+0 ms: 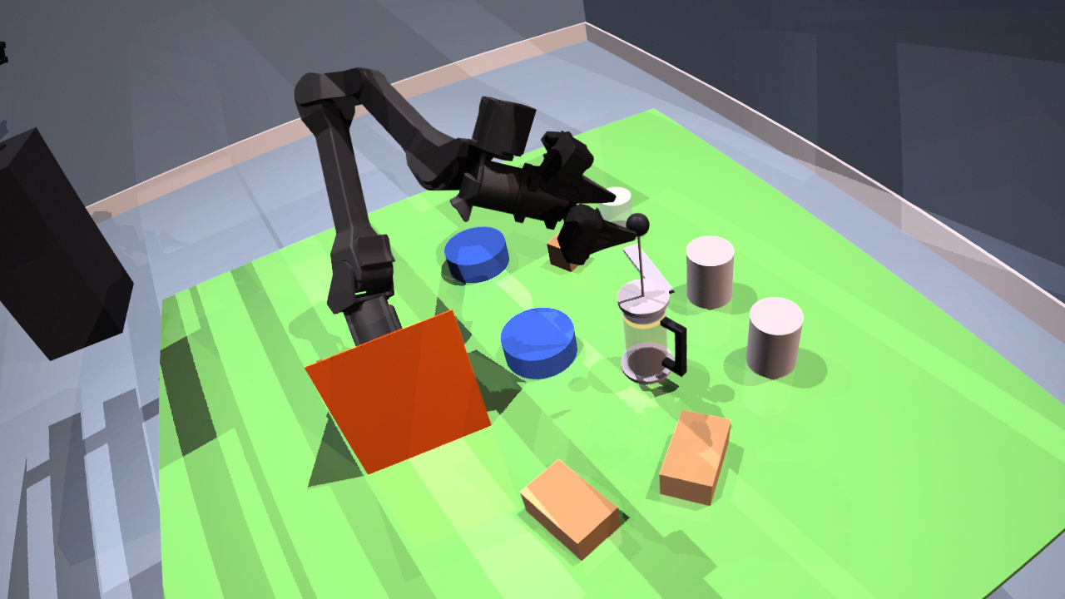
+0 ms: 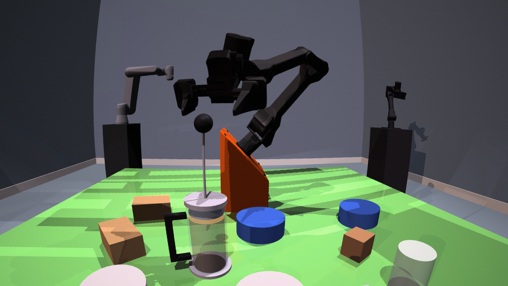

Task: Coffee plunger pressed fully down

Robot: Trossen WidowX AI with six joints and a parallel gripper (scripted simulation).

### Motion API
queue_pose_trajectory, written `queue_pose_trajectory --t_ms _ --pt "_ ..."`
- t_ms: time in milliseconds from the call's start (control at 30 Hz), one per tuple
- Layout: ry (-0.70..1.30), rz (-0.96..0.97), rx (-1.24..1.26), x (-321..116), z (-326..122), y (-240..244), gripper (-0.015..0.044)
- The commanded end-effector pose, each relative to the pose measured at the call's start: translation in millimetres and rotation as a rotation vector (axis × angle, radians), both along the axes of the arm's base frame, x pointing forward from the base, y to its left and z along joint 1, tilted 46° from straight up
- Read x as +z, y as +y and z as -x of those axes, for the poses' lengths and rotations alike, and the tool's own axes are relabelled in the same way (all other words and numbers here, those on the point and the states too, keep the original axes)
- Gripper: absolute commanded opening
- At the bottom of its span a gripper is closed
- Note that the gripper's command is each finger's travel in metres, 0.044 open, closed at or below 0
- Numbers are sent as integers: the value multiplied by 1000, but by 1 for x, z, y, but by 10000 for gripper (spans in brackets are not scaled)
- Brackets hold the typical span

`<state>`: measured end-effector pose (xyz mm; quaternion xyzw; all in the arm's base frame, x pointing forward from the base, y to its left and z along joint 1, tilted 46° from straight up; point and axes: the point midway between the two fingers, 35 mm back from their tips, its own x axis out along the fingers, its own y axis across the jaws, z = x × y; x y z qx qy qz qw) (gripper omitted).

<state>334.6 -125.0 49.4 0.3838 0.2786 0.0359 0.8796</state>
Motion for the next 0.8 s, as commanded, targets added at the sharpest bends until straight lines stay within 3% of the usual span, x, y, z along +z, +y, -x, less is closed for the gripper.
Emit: queue_pose_trajectory --t_ms 0,467,767 --pt "4 -3 -2 -5 -7 2 440" --pt "1 -4 -3 -14 -22 9 440" --pt "1 -4 -3 -14 -22 9 204"
